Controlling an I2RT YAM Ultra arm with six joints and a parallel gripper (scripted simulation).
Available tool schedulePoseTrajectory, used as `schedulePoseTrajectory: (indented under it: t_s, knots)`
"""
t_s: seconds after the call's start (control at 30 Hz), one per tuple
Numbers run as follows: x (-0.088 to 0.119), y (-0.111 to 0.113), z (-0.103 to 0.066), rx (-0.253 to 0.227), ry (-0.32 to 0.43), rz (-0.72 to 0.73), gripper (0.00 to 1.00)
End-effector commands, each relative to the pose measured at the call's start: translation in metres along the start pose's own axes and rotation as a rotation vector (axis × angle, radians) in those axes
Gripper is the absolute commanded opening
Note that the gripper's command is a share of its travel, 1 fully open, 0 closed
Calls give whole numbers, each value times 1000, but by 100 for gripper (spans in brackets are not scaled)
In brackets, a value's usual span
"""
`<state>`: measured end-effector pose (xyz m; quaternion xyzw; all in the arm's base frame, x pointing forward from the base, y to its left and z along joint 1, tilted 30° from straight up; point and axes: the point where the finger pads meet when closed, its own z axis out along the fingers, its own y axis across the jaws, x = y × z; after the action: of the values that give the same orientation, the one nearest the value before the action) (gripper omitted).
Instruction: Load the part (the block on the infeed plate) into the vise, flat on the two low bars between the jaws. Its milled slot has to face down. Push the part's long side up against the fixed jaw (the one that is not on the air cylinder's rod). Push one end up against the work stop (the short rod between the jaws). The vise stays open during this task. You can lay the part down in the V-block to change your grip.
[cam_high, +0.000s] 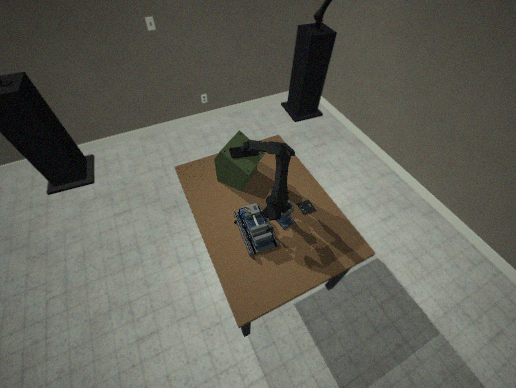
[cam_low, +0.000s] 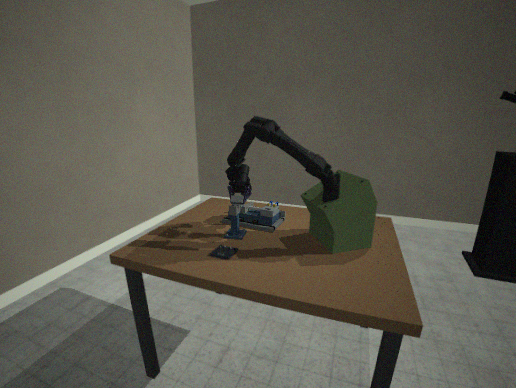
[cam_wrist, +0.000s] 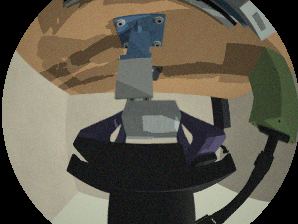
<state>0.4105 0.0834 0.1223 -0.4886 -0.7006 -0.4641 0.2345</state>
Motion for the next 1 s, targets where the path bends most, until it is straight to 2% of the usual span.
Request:
schedulePoseTrajectory:
  t_s: [0.0, 0.53, 0.83, 0.97]
  knots:
    - [16, 16, -22, -49, -13, -36, 0]
    - [8, 4, -15, -42, -31, -15, 0]
    - [3, 0, -13, -37, -78, -14, 0]
    - [7, -1, -7, -25, -104, -22, 0]
